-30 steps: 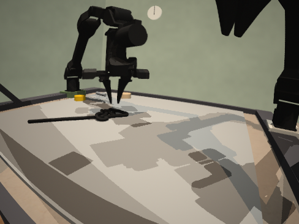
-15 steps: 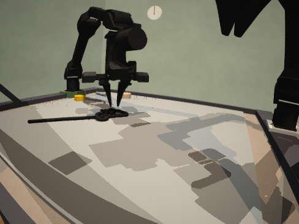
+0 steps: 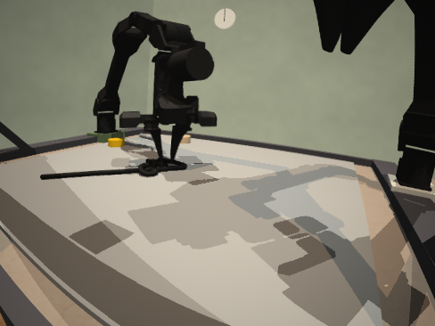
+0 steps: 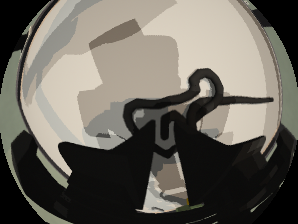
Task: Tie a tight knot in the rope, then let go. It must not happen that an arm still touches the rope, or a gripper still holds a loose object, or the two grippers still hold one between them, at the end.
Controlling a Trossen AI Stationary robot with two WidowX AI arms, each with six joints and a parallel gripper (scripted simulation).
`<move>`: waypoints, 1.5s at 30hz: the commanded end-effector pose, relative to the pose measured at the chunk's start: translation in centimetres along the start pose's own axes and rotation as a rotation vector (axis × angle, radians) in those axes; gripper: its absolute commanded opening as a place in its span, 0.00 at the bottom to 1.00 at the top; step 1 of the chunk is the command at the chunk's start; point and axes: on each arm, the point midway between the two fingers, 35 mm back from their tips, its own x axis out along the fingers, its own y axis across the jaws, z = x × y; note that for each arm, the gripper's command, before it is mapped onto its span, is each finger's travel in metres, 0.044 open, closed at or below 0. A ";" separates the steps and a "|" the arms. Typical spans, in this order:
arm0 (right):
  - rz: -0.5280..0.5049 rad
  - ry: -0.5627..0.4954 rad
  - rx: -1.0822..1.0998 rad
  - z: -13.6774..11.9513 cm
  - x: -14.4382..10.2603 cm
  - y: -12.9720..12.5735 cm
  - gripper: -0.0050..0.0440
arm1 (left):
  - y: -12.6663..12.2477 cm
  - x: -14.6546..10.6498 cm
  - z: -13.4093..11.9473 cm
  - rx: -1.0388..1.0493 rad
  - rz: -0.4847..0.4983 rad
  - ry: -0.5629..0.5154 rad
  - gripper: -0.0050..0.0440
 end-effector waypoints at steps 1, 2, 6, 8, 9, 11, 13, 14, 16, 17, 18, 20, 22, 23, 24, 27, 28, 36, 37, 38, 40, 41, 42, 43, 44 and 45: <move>0.004 -0.024 0.007 -0.1 -0.8 -0.2 0.28 | 0.1 -0.3 0.1 0.002 0.007 -0.016 0.28; 0.004 -0.024 0.007 -0.1 -0.8 -0.2 0.28 | 0.1 -0.3 0.1 0.002 0.007 -0.016 0.28; 0.004 -0.024 0.007 -0.1 -0.8 -0.2 0.28 | 0.1 0.0 0.1 0.002 0.007 -0.016 0.28; 0.004 -0.024 0.007 -0.1 -0.8 -0.2 0.28 | 0.1 0.1 0.1 0.002 0.007 -0.016 0.28; 0.004 -0.024 0.007 -0.1 -0.8 -0.2 0.28 | 0.1 0.1 0.1 0.002 0.007 -0.016 0.28; 0.004 -0.024 0.007 -0.1 -0.8 -0.2 0.28 | 0.1 0.1 0.1 0.002 0.007 -0.016 0.28; 0.004 -0.024 0.007 -0.1 -0.8 -0.2 0.28 | 0.1 0.1 0.1 0.002 0.007 -0.016 0.28; 0.004 -0.024 0.007 -0.1 -0.8 -0.2 0.28 | 0.1 0.1 0.1 0.002 0.007 -0.016 0.28; 0.004 -0.024 0.007 -0.1 -0.8 -0.2 0.28 | 0.1 0.1 0.1 0.002 0.007 -0.016 0.25; 0.004 -0.024 0.007 -0.1 -0.8 -0.2 0.28 | 0.1 0.1 0.1 0.002 0.007 -0.016 0.23; 0.004 -0.024 0.007 -0.1 -0.8 -0.2 0.28 | 0.1 0.1 0.1 0.002 0.007 -0.016 0.23; 0.004 -0.024 0.007 -0.1 -0.8 -0.2 0.28 | 0.1 0.1 0.1 0.002 0.007 -0.016 0.22; 0.004 -0.024 0.007 -0.1 -0.8 -0.2 0.28 | 0.1 0.1 0.1 0.002 0.007 -0.016 0.19; 0.004 -0.024 0.007 -0.1 -0.8 -0.2 0.28 | 0.1 0.1 0.1 0.002 0.007 -0.016 0.18; 0.004 -0.024 0.007 -0.1 -0.8 -0.2 0.28 | 0.1 0.1 0.1 0.002 0.007 -0.016 0.17; 0.004 -0.024 0.007 -0.1 -0.8 -0.2 0.28 | 0.1 0.1 0.1 0.002 0.007 -0.016 0.14; 0.004 -0.024 0.007 -0.1 -0.8 -0.2 0.28 | 0.1 0.1 0.1 0.002 0.007 -0.016 0.14; 0.004 -0.024 0.007 -0.1 -0.8 -0.2 0.28 | 0.1 0.1 0.1 0.002 0.007 -0.016 0.14; 0.004 -0.024 0.007 -0.1 -0.8 -0.2 0.28 | 0.1 0.1 0.1 0.002 0.007 -0.016 0.14; 0.004 -0.024 0.007 -0.1 -0.8 -0.2 0.28 | 0.1 0.1 0.1 0.002 0.007 -0.016 0.14; 0.004 -0.024 0.007 -0.1 -0.8 -0.2 0.28 | 0.1 0.1 0.1 0.002 0.007 -0.016 0.14; 0.004 -0.024 0.007 -0.1 -0.8 -0.2 0.28 | 0.1 0.1 0.1 0.002 0.007 -0.016 0.14; 0.004 -0.024 0.007 -0.1 -0.8 -0.2 0.28 | 0.1 0.1 0.1 0.002 0.007 -0.016 0.14; 0.004 -0.024 0.007 -0.1 -0.8 -0.2 0.28 | 0.1 0.1 0.1 0.002 0.007 -0.016 0.14; 0.004 -0.024 0.007 -0.1 -0.8 -0.2 0.28 | 0.1 0.1 0.1 0.002 0.007 -0.016 0.14; 0.004 -0.024 0.007 -0.1 -0.8 -0.2 0.28 | 0.1 0.0 0.1 0.002 0.007 -0.016 0.14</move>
